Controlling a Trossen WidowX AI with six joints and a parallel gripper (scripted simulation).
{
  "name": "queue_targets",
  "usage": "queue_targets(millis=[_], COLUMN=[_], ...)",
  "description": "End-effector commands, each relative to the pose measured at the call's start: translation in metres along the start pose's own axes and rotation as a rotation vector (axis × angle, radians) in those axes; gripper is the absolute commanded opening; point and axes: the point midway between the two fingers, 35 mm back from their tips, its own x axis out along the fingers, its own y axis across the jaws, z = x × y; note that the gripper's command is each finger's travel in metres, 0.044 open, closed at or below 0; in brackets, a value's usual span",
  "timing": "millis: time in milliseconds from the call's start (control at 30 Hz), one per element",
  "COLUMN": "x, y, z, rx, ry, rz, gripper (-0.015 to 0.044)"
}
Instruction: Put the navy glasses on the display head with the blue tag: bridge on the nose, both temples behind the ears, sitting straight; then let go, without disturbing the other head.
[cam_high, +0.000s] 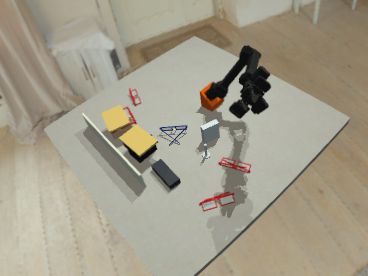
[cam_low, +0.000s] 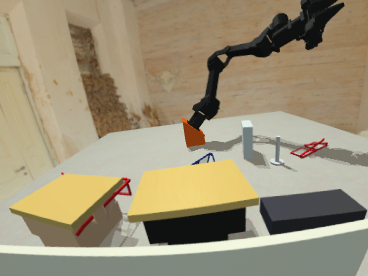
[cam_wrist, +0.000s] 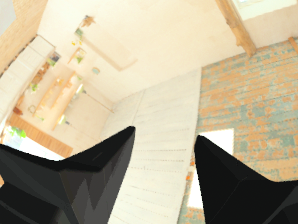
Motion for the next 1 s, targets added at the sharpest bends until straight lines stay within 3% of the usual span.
queue_targets(millis=[0, 233, 500, 800, 967], x=[0.012, 0.004, -0.051, -0.159, -0.233], y=[0.076, 0.194, 0.310, 0.395, 0.419], z=[-0.010, -0.044, -0.092, -0.137, -0.147], rx=[0.086, 0.309, 0.647, 1.118, 1.449], ry=[0.008, 0.128, 0.429, 1.014, 1.528], rz=[0.221, 0.587, 0.976, 1.294, 1.374], gripper=[0.0200, 0.0200, 0.0200, 0.0200, 0.0200])
